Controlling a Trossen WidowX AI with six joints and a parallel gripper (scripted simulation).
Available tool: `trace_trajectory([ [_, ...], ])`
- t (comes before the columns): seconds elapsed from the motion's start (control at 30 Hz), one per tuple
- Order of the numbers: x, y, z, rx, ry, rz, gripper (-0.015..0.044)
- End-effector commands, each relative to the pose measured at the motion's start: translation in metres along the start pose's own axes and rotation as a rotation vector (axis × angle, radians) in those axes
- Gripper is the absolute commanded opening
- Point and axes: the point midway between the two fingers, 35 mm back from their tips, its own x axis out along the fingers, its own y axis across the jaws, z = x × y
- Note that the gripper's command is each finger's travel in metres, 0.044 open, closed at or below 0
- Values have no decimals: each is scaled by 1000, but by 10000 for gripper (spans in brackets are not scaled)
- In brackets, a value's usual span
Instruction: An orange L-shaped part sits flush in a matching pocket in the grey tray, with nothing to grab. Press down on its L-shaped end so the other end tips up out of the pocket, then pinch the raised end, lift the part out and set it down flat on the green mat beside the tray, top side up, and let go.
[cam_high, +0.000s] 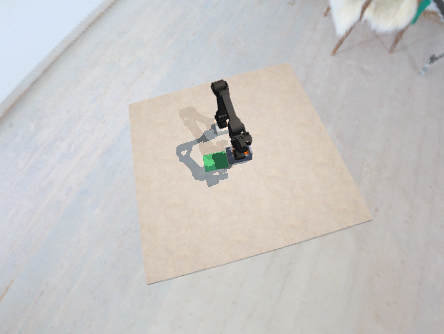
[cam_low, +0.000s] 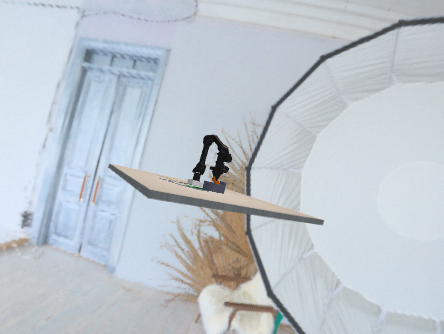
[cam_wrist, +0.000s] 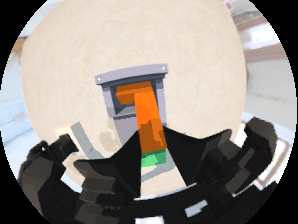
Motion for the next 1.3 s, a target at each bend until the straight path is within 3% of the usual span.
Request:
trace_trajectory([
  [0.0,-10,-2,0,-5,2,-12,0],
  [1.27,-70,-1,0,-5,2,-12,0],
])
